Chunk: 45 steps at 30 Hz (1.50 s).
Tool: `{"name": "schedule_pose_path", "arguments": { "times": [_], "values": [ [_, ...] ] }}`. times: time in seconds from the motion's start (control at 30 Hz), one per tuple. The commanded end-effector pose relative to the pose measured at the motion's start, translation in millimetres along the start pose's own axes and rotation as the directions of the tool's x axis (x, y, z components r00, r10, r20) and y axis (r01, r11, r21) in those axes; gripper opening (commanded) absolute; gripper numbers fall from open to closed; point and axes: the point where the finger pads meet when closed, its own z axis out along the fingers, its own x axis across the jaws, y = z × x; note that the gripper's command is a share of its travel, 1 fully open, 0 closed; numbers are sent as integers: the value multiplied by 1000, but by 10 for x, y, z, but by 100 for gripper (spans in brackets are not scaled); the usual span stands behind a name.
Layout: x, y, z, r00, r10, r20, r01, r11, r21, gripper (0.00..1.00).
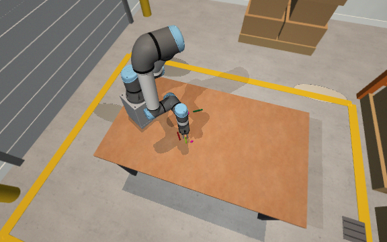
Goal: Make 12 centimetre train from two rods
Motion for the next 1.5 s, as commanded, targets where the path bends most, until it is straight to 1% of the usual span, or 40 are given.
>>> {"name": "schedule_pose_path", "arguments": {
  "times": [0.0, 0.2, 0.63, 0.7, 1.1, 1.47],
  "values": [
    [-1, -3, 30, 1000, 0, 1, 0, 1000, 1, 54],
    [-1, -4, 72, 1000, 0, 1, 0, 1000, 1, 54],
    [0, -5, 266, 1000, 0, 1, 0, 1000, 1, 54],
    [0, -5, 266, 1000, 0, 1, 0, 1000, 1, 54],
    [1, -6, 431, 1000, 0, 1, 0, 1000, 1, 54],
    [2, -6, 489, 1000, 0, 1, 0, 1000, 1, 54]
  ]
}}
